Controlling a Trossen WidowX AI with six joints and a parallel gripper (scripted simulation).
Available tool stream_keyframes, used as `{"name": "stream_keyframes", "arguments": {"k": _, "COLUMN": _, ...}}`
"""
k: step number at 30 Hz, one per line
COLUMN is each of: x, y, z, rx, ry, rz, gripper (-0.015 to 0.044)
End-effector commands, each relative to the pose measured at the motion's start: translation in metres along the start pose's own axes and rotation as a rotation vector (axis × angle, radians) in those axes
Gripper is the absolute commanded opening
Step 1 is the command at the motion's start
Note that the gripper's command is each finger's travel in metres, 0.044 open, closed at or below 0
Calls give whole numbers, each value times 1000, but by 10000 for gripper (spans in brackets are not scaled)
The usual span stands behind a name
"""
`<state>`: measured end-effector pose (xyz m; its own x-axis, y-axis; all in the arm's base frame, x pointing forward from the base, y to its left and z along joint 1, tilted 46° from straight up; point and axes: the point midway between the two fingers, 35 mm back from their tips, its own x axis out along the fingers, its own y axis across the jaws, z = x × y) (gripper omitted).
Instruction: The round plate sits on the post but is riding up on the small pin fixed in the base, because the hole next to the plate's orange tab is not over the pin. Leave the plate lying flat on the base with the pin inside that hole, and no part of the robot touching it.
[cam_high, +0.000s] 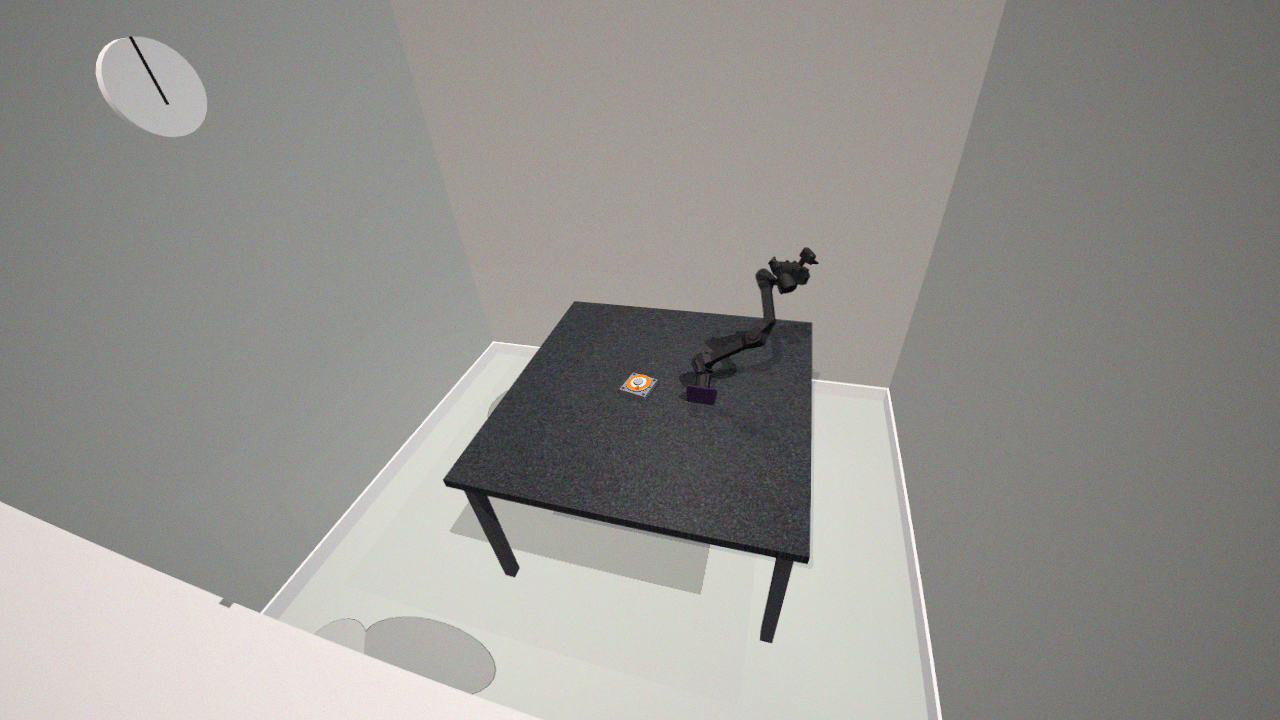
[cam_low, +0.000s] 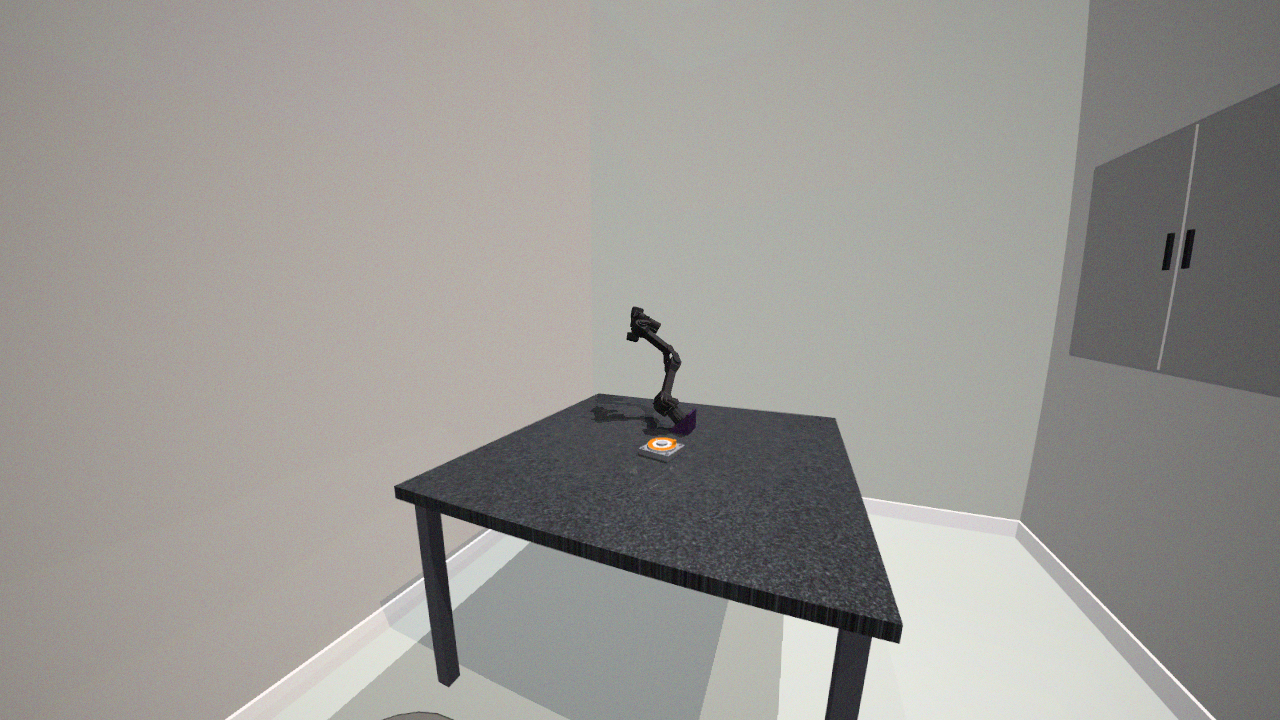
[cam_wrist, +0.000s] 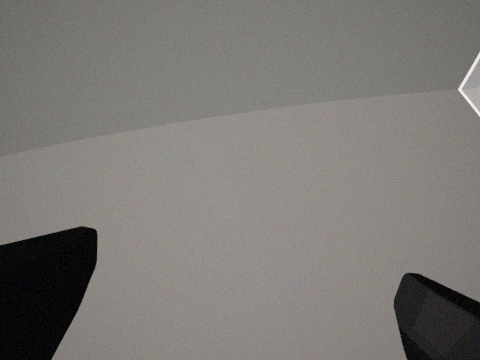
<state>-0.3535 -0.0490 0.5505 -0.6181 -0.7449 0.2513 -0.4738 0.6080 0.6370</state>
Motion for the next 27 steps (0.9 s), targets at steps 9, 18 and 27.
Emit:
{"name": "stream_keyframes", "arguments": {"k": 9, "x": -13, "y": -32, "z": -125, "rx": -252, "ry": 246, "rz": 29, "gripper": 164}}
{"name": "stream_keyframes", "arguments": {"k": 18, "x": -62, "y": -66, "z": -241, "rx": -405, "ry": 524, "rz": 131, "gripper": 0}}
{"name": "stream_keyframes", "arguments": {"k": 27, "x": -143, "y": -119, "z": -344, "rx": -548, "ry": 856, "rz": 196, "gripper": 0}}
